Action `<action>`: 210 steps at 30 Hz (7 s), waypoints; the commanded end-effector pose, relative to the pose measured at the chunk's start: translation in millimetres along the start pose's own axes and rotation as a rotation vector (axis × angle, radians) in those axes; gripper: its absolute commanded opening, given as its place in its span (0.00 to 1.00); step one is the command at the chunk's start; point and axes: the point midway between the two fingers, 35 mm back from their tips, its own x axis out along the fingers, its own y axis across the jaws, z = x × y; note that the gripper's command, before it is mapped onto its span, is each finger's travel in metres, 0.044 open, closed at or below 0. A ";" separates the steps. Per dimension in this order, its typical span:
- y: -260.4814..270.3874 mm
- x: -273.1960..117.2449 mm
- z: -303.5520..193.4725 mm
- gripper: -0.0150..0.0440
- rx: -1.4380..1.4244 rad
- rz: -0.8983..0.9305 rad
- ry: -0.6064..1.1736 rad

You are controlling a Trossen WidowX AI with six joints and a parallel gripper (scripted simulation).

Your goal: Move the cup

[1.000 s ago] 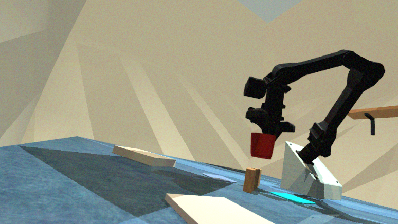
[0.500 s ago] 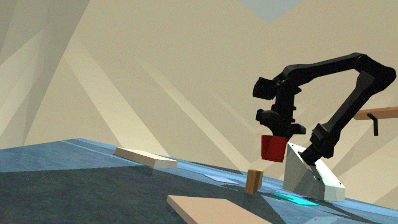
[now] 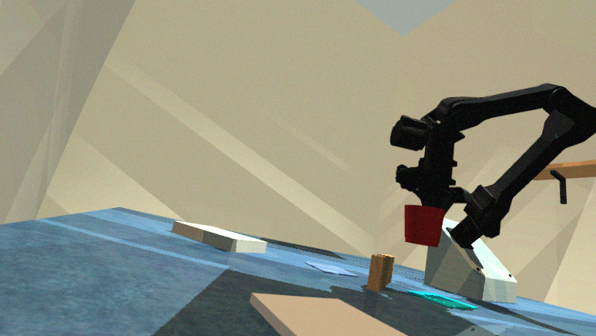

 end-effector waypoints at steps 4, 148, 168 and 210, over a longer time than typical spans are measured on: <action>-8.6 2.1 -11.1 0.25 0.006 -0.006 0.007; -26.6 62.1 -36.9 0.47 0.004 -0.003 0.004; -26.3 41.8 -35.8 0.47 0.005 -0.006 0.006; -23.3 -23.9 -33.7 1.00 0.010 -0.002 0.007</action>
